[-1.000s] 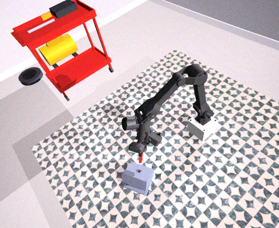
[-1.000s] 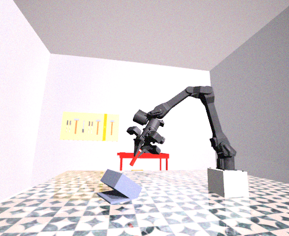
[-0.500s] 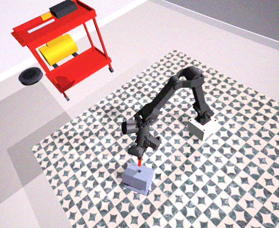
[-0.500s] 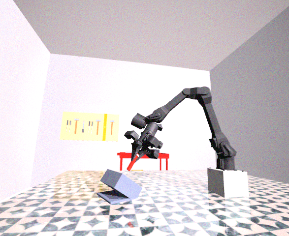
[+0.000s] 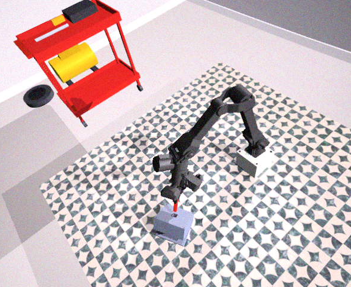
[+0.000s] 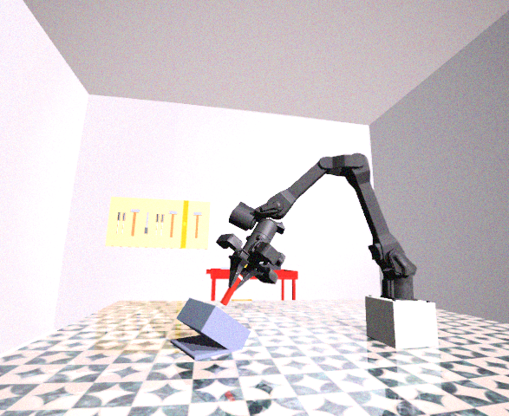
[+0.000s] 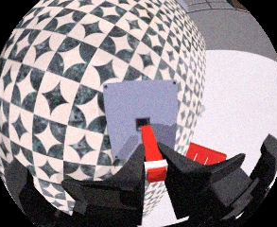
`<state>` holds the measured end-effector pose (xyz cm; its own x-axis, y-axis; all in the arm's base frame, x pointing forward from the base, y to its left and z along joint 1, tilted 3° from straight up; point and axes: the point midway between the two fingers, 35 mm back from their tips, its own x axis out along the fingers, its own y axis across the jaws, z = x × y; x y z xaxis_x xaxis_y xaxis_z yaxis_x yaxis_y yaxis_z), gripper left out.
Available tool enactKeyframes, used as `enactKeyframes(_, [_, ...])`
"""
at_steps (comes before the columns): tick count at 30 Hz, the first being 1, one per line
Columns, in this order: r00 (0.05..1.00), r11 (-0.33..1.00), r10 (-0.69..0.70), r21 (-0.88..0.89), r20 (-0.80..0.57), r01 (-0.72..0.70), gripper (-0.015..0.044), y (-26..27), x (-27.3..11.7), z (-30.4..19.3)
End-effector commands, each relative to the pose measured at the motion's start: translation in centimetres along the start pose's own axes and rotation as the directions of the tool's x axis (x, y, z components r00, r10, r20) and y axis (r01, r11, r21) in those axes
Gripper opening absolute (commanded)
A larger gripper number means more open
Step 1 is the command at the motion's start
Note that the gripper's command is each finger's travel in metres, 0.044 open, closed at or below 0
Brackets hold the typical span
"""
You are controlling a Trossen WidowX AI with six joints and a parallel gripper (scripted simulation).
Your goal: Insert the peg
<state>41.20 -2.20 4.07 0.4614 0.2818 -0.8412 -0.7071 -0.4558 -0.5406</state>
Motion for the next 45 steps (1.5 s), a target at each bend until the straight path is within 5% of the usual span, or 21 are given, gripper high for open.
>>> enactKeyframes(1, [1.000, 1.000, 0.005, 0.005, 0.001, -0.005, 0.0000, 0.1, 0.8, 0.0])
enactKeyframes(45, [1.000, 1.000, -0.001, 0.000, 0.000, 0.001, 0.0000, 0.2, 2.0, 0.0])
